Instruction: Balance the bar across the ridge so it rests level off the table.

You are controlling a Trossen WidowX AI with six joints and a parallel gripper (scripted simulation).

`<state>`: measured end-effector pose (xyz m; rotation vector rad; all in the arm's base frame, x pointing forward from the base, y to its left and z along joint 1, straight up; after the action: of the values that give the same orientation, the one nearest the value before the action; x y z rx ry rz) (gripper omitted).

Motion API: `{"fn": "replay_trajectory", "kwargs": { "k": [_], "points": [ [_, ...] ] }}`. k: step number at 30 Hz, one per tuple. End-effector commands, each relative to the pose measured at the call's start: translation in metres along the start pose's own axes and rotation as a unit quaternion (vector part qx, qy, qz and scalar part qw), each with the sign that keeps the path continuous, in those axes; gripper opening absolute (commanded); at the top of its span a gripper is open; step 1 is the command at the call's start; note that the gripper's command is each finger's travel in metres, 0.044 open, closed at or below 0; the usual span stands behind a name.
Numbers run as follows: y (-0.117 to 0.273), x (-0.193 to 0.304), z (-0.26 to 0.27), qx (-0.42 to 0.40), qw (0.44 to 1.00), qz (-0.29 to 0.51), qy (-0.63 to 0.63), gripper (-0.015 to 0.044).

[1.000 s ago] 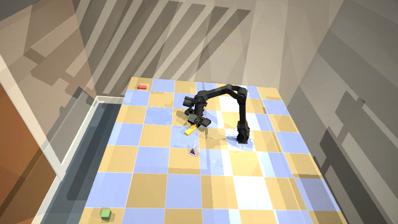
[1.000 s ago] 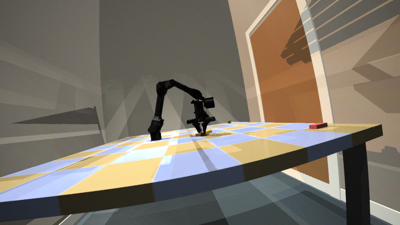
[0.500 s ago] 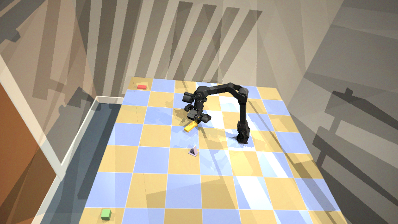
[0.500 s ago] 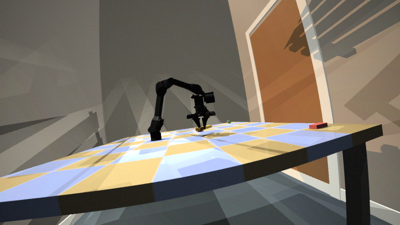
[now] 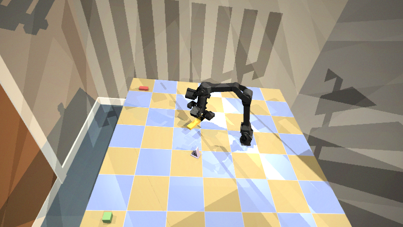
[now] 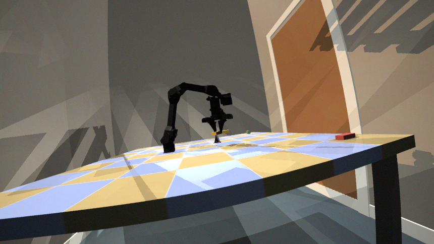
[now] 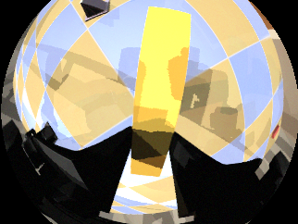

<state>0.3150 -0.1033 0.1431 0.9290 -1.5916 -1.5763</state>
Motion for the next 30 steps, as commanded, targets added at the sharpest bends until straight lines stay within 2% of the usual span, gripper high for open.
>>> {"fn": "replay_trajectory", "kwargs": {
  "k": [1,13,30],
  "points": [
    [0.015,0.0,0.0,0.008,1.0,0.0,-0.002,0.0],
    [0.037,-0.002,0.004,0.008,1.0,0.0,-0.01,0.0],
    [0.038,-0.065,0.024,0.006,0.975,-0.004,-0.221,0.0]
  ]
}}
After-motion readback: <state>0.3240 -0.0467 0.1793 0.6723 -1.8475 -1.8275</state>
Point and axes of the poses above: the point midway between the two fingers, 35 mm back from their tips, its own y axis back along the fingers, its own z axis across the jaws, x = y × z, the point moved 2 cm from there along y, back along the fingers, and after that the axes turned 11 degrees about y, right-handed, at the moved point
